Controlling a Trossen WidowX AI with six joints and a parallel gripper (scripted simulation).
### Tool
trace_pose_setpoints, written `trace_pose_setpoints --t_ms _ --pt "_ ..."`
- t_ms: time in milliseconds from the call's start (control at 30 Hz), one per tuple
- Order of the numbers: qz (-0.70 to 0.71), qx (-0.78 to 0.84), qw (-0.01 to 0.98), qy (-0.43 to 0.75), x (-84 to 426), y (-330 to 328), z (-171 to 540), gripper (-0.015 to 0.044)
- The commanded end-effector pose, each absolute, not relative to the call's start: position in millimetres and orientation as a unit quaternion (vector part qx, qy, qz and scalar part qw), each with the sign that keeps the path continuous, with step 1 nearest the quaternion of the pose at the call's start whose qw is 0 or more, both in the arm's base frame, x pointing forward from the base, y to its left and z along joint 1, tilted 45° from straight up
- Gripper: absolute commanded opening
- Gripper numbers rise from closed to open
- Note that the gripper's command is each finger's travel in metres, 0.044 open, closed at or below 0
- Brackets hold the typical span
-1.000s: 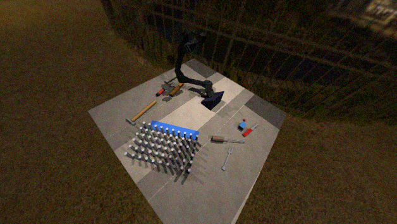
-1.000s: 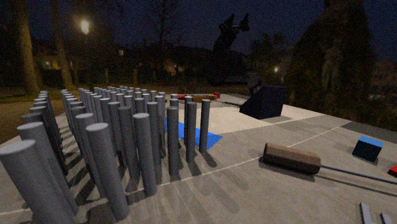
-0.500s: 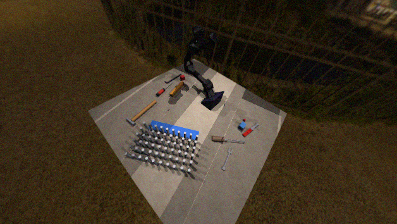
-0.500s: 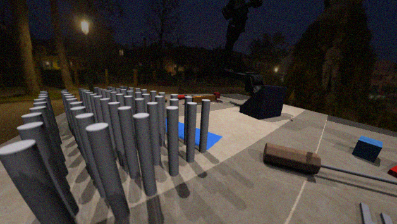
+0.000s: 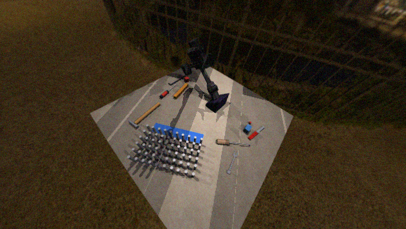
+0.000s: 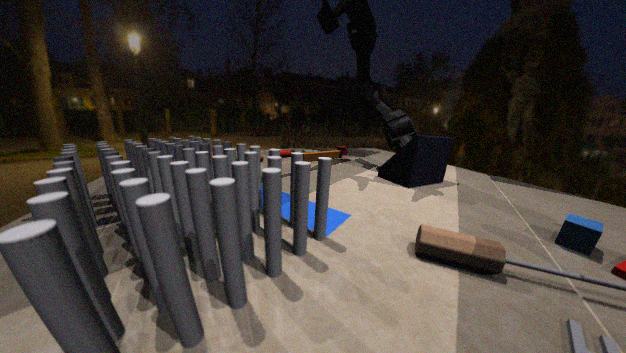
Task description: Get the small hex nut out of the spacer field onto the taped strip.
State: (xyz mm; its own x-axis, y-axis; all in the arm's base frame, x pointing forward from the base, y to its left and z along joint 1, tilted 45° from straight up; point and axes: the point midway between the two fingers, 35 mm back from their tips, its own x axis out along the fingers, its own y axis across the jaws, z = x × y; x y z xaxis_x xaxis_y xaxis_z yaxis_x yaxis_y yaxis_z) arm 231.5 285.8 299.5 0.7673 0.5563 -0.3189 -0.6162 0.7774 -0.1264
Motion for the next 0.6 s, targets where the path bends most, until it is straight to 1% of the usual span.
trace_pose_setpoints --t_ms 0,300,433,567 --pt "0.257 -0.134 0.945 0.149 289 263 260 0.0440" --pt "0.149 -0.163 0.959 0.177 379 179 190 0.0440" --pt "0.103 -0.173 0.961 0.192 405 130 159 0.0440" --pt "0.064 -0.179 0.960 0.207 419 85 133 0.0440"
